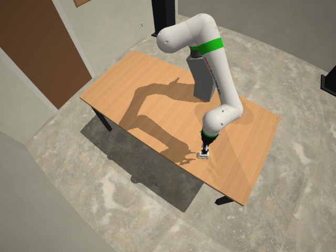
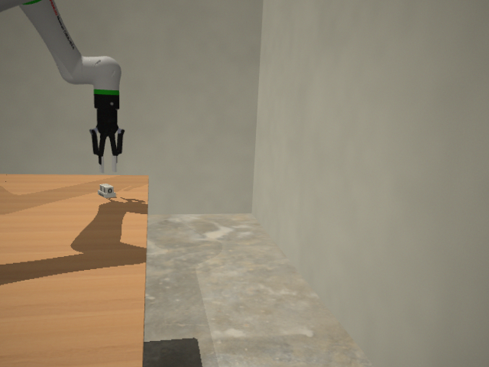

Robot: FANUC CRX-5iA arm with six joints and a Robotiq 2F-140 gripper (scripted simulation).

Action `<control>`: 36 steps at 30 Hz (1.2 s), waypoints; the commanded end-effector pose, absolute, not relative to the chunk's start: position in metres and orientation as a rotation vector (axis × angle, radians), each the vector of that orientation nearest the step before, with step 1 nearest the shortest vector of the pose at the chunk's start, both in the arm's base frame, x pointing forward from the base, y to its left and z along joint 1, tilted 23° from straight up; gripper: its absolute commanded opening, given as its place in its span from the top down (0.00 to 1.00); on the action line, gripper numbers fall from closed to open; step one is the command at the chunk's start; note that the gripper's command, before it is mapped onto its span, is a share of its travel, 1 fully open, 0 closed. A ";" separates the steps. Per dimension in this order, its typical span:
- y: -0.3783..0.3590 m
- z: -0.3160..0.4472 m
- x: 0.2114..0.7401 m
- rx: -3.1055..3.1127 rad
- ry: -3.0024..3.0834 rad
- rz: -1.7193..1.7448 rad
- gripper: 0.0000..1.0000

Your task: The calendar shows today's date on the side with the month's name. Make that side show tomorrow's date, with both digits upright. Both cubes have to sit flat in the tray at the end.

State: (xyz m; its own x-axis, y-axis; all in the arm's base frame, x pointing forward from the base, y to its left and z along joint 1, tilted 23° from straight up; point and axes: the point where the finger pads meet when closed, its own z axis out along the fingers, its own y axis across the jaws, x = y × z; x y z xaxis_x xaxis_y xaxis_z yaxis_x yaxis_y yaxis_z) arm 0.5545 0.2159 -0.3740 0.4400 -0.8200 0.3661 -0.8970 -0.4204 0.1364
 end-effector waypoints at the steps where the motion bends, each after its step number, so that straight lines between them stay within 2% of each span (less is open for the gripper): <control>1: 0.215 -0.376 0.555 2.386 -1.473 0.351 0.64; 36: 0.199 -0.415 0.556 2.386 -1.473 0.351 0.64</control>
State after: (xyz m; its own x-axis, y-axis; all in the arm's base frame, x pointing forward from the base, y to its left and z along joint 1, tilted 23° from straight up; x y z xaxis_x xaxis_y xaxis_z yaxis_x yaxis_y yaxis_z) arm 0.5557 0.1994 -0.4131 0.4399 -0.8200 0.3663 -0.8971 -0.4203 0.1363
